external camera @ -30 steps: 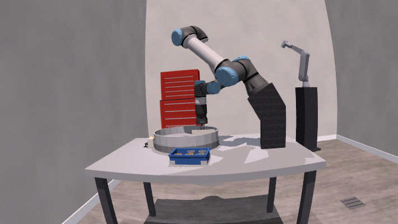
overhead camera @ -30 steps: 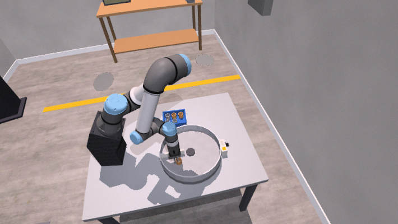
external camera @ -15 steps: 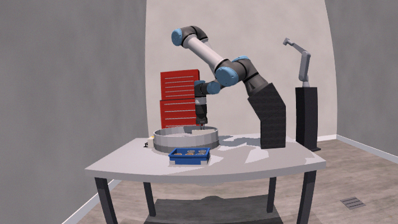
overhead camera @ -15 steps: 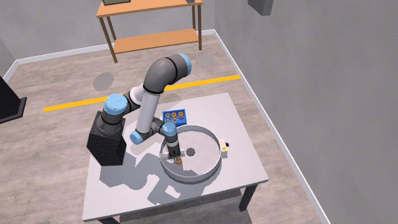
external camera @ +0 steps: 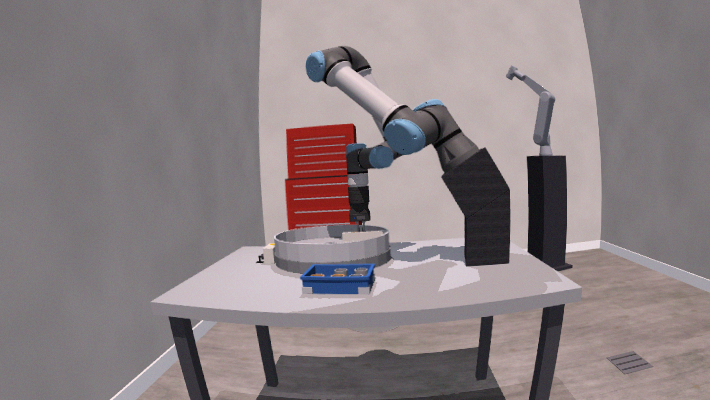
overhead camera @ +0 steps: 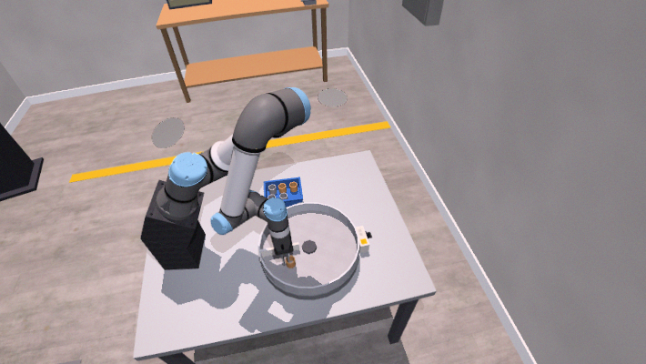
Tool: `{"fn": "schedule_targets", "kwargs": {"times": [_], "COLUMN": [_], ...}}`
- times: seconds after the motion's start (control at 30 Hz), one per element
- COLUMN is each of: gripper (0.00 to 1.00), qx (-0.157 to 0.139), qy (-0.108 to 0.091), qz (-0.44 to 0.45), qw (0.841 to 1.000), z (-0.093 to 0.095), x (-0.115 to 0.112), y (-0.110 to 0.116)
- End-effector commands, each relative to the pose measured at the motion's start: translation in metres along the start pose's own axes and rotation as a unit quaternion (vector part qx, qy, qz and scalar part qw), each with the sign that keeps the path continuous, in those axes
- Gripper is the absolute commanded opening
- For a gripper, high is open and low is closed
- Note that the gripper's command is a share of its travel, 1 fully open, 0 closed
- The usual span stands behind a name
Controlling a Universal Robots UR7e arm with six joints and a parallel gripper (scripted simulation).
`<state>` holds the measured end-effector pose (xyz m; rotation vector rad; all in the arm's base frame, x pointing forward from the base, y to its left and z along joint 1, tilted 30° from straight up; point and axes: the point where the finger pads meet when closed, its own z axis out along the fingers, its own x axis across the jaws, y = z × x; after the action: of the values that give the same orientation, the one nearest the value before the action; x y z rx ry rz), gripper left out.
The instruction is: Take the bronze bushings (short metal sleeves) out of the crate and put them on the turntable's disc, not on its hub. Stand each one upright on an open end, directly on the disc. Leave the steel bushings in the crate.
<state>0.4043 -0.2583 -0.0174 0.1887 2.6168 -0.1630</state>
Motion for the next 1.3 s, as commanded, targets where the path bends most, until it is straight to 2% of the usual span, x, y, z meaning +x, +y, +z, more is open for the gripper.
{"fn": "schedule_targets", "kwargs": {"times": [0.0,0.3,0.97,1.27], "gripper": [0.38,0.38,0.38,0.38], "qx": [0.001,0.000,0.000,0.000], "qy": [-0.001,0.000,0.000,0.000], "qz": [-0.001,0.001,0.001,0.000], "qw": [1.000,1.000,1.000,1.000], "z": [0.000,-0.005,-0.050,-0.057], "x": [-0.002,0.000,0.000,0.000], "y": [-0.001,0.000,0.000,0.000]}}
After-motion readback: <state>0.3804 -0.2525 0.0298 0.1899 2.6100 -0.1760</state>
